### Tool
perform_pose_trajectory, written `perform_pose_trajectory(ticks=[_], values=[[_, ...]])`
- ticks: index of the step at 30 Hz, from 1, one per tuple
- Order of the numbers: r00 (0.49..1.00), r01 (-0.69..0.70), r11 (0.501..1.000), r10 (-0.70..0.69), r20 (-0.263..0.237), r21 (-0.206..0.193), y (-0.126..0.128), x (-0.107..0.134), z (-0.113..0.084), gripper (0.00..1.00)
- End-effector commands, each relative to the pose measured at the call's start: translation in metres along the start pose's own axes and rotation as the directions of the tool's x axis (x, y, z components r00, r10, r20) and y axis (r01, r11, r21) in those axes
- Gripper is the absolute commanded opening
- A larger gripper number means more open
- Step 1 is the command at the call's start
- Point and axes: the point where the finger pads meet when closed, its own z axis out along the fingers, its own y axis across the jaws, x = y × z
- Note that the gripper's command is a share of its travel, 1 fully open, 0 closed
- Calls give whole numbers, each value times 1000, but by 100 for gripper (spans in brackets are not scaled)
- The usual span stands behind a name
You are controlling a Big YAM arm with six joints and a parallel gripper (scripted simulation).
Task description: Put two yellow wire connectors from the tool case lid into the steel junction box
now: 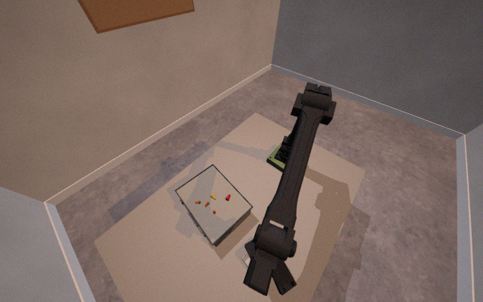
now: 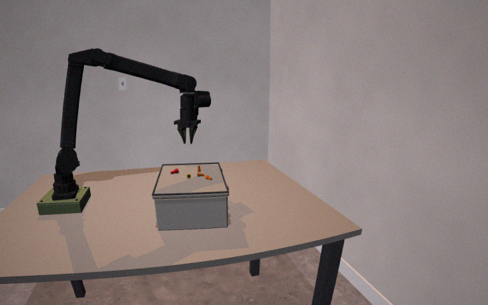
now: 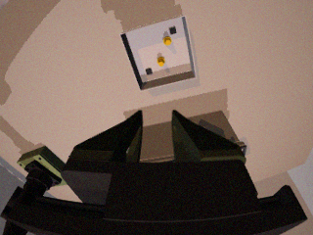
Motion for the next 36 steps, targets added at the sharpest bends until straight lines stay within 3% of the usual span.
perform_pose_trajectory(ticks=[1, 23, 27, 30, 36], values=[[999, -18, 998, 16, 45, 55, -20, -7, -45, 28], [1000, -12, 999, 11, 26, 33, -20, -9, -35, 28], [1000, -12, 999, 11, 27, 34, -20, -9, -42, 28], [999, -12, 999, 10, 36, 45, -19, -7, -66, 28], [999, -12, 998, 9, 46, 57, -18, -6, -81, 28]])
